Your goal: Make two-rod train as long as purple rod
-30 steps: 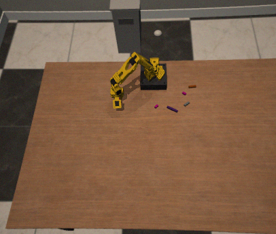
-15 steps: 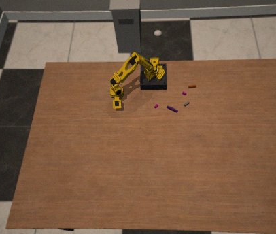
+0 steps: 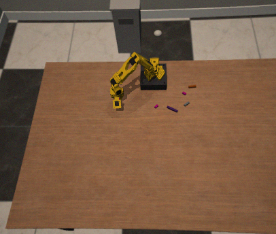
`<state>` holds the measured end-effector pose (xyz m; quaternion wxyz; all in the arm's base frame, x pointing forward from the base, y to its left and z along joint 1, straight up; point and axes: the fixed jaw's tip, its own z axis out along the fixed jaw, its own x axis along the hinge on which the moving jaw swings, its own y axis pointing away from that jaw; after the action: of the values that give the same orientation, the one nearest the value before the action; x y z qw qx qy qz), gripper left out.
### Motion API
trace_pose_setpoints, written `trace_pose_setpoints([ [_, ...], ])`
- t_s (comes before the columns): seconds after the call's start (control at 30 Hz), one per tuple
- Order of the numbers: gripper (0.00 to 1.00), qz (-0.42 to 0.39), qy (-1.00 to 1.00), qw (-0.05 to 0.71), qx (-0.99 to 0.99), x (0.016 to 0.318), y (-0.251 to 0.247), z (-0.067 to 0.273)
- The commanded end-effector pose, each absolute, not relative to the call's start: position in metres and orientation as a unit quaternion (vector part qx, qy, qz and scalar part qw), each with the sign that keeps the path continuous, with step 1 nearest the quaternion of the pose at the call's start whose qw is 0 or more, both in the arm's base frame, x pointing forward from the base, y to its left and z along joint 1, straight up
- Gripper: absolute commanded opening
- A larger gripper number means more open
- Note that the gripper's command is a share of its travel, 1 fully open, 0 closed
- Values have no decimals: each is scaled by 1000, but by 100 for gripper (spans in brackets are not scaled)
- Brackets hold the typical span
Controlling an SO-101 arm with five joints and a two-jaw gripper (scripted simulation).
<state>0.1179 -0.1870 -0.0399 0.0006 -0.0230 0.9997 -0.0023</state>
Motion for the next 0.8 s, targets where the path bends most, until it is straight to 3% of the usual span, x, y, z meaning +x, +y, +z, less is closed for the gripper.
trace_pose_setpoints([
  [0.0,5,-4,1000,2,-21,117,-190,-42],
  [0.77,11,-4,1000,2,-21,117,-190,-42],
])
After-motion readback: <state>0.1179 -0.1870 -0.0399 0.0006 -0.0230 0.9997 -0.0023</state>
